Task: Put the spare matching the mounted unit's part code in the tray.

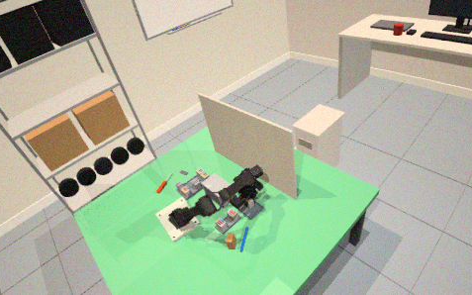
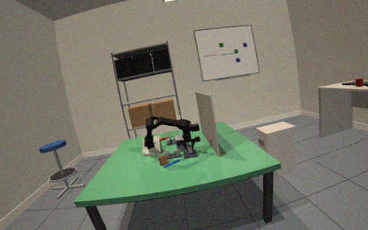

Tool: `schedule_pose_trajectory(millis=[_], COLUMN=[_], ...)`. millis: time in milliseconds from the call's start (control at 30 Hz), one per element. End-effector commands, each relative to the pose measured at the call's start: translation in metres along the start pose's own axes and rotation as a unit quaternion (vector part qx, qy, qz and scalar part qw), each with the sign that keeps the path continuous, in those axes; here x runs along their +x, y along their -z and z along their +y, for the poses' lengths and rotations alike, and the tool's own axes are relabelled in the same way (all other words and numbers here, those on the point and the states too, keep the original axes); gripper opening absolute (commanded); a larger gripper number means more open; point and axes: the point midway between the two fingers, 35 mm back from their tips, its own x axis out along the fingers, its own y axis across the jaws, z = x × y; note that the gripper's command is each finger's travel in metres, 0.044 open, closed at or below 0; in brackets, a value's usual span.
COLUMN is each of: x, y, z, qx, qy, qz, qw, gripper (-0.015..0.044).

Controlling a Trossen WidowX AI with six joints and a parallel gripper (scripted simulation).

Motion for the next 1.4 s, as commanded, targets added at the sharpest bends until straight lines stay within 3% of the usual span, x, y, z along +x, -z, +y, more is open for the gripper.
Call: schedule_pose_trajectory(millis=[0, 167, 733, 800, 1033, 1367], x=[0.005, 0.007, 0.004, -0.005, -0.100, -0.099], y=[0.000, 0.000, 0.000, 0.000, -0.002, -0.004], z=[0.003, 0.003, 0.001, -0.001, 0.002, -0.001], qx=[-0.004, -0.004, 0.000, 0.000, -0.005, -0.009], qy=[-0.003, -0.003, 0.000, -0.001, -0.004, 0.006], qz=[0.002, 0.002, 0.001, -0.001, -0.001, -0.001], qw=[1.000, 1.000, 1.000, 1.000, 1.000, 1.000], gripper=[0.0000, 0.0000, 0.0440, 0.0440, 0.0440, 0.0440])
